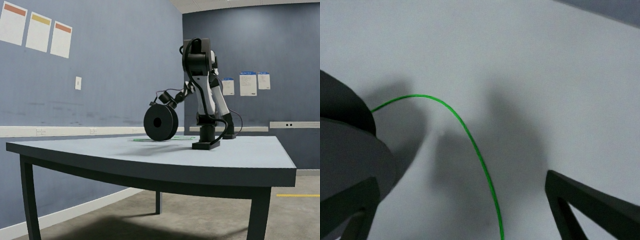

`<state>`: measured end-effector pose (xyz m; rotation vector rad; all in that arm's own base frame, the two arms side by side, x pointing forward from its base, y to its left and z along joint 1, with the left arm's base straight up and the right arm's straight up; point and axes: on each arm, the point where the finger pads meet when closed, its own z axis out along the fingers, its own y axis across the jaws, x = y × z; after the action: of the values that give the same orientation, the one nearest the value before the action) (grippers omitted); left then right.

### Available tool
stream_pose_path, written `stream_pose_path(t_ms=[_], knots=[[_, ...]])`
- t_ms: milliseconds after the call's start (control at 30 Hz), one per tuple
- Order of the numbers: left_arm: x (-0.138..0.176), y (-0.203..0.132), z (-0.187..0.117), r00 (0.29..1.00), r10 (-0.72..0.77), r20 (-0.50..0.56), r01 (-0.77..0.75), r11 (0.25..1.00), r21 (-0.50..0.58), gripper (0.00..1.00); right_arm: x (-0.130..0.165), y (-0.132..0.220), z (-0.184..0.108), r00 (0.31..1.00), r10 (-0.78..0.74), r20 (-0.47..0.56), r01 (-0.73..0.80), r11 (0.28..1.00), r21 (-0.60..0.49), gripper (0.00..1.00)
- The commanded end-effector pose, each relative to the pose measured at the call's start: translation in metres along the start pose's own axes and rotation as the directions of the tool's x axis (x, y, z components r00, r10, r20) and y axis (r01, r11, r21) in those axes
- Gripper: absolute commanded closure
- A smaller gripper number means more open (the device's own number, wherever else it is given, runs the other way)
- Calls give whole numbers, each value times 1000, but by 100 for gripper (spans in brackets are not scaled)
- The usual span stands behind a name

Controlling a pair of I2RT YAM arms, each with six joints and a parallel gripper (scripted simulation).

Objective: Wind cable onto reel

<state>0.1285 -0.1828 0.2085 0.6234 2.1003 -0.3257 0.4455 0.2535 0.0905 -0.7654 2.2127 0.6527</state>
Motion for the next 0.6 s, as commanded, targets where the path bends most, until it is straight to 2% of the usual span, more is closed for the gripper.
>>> stream_pose_path(t_ms=[0,533,567], knots=[[-2,-1,-1,1000,-6,5,6,1000,2,0,-8,1,-3,1000,-11,19,11,1000,1,0],[-2,-1,-1,1000,-6,5,6,1000,2,0,-8,1,-3,1000,-11,19,11,1000,1,0],[10,3,3,1000,22,-21,-22,1000,-7,0,27,-3,10,997,37,-64,-37,999,1,0]])
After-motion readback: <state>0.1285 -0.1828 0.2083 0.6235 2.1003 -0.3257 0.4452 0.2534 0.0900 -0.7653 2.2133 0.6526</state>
